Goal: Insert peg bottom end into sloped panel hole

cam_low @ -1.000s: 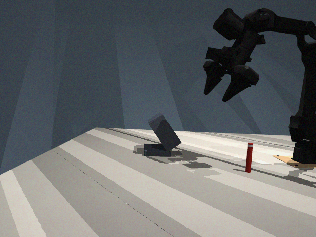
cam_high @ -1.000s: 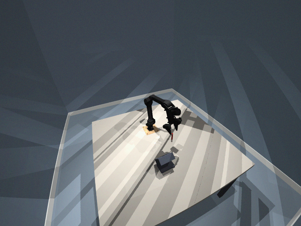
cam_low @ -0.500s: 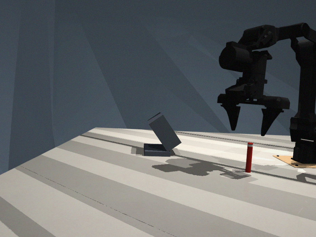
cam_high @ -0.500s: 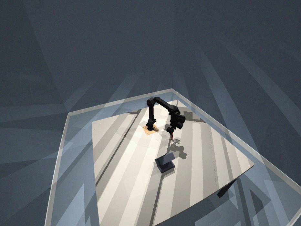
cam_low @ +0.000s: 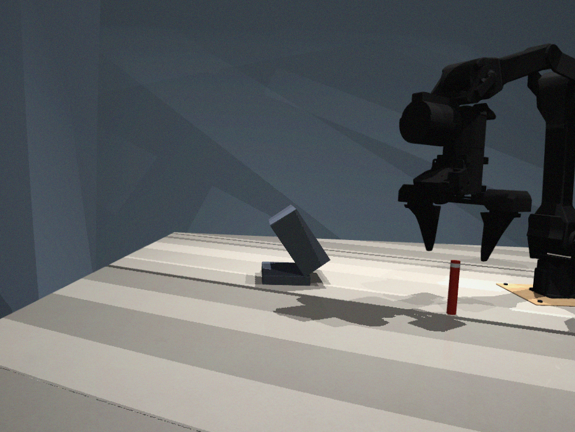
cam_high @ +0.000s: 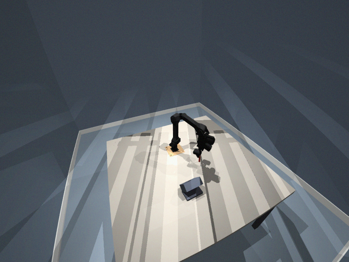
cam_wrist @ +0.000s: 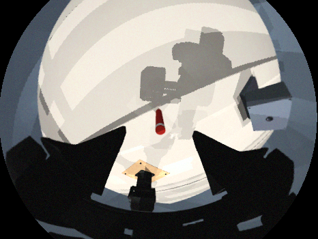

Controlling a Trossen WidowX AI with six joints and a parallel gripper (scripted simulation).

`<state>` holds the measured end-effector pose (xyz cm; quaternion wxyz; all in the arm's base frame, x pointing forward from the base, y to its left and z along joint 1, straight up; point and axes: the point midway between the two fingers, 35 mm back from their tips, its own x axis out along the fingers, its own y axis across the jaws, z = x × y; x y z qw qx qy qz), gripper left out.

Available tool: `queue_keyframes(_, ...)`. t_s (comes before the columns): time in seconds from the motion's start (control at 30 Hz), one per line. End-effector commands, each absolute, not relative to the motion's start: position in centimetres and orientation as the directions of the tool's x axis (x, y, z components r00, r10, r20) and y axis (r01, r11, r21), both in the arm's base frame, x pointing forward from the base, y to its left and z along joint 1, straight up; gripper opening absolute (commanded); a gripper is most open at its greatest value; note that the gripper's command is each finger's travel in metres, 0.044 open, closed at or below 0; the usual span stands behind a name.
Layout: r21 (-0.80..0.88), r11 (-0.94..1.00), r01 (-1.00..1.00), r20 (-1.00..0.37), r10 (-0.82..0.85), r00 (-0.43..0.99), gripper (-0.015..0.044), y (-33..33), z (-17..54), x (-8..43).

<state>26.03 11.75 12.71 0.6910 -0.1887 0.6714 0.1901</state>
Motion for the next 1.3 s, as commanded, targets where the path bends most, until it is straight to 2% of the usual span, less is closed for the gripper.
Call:
queue_keyframes(0.0,-0.002,0.855,-0.519,-1.0,0.013,0.025,0.044,11.8,12.1,26.1)
queue_keyframes(0.93,-0.002,0.855,-0.519,-1.0,0.013,0.024,0.044,11.6,7.7,25.9)
queue_keyframes(1.27,-0.006,0.857,-0.516,-1.0,0.009,0.026,0.0177,11.6,8.0,25.9)
